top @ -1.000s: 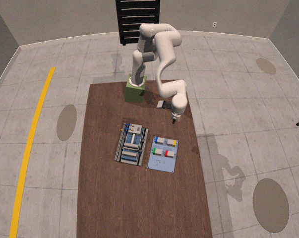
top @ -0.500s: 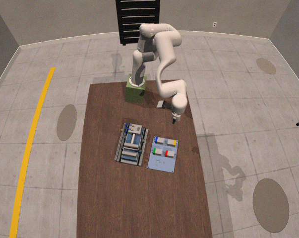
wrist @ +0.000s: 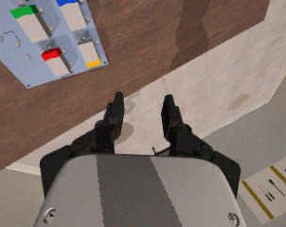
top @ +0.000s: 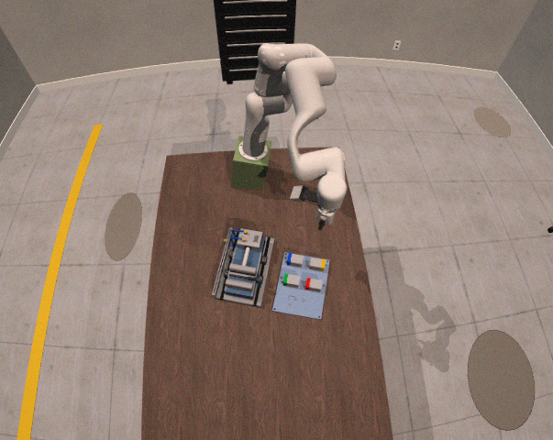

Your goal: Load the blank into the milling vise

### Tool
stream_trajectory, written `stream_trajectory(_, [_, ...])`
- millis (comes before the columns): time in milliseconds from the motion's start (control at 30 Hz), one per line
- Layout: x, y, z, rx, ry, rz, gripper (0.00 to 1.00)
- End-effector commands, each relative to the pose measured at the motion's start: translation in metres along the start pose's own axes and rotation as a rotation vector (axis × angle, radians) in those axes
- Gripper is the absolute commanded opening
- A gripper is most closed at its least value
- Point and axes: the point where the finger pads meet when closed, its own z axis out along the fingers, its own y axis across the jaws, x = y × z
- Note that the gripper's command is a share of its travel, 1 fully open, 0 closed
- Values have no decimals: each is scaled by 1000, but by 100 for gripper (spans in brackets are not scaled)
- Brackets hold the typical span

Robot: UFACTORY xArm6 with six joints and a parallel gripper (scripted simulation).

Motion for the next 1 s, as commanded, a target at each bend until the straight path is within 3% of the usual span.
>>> stream_trajectory(0, [-1,0,-2,3,-3,-1,100])
stream_trajectory(467, [-1,0,-2,3,-3,-1,100])
stream_trajectory(800, [2,-35,-15,203,4,-115,100])
stream_trajectory(967, [2,-35,-15,203,4,-115,100])
